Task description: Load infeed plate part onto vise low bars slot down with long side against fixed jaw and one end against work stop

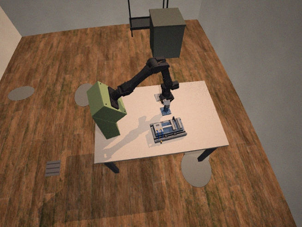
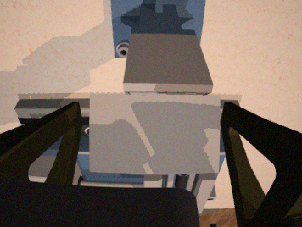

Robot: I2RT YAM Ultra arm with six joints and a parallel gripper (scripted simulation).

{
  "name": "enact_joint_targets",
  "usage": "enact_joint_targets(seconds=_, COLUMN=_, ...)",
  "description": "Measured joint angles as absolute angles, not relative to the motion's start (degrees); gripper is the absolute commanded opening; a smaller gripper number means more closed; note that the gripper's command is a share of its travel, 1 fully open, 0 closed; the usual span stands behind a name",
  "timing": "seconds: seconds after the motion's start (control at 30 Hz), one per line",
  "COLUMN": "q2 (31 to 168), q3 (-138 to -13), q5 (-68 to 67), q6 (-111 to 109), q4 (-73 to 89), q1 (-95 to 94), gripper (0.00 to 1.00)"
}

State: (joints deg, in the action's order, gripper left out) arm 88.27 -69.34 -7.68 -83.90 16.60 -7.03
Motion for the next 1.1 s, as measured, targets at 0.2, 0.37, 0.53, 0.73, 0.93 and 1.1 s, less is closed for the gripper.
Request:
enact_joint_targets(seconds=0.2, q2=89.0, q3=-70.2, q5=-12.9, q6=-82.7, q4=17.3, q1=-9.1, gripper=0.81)
enact_joint_targets(seconds=0.37, q2=89.5, q3=-70.7, q5=-16.3, q6=-81.8, q4=18.0, q1=-10.3, gripper=0.81)
enact_joint_targets(seconds=0.53, q2=90.3, q3=-71.7, q5=-20.1, q6=-80.8, q4=18.6, q1=-11.6, gripper=0.81)
enact_joint_targets(seconds=0.73, q2=91.7, q3=-72.8, q5=-24.8, q6=-79.4, q4=19.7, q1=-13.4, gripper=0.81)
enact_joint_targets(seconds=0.93, q2=92.7, q3=-73.8, q5=-28.6, q6=-78.1, q4=20.8, q1=-14.6, gripper=0.81)
enact_joint_targets(seconds=1.1, q2=93.8, q3=-75.1, q5=-31.9, q6=-77.0, q4=21.8, q1=-15.6, gripper=0.81)
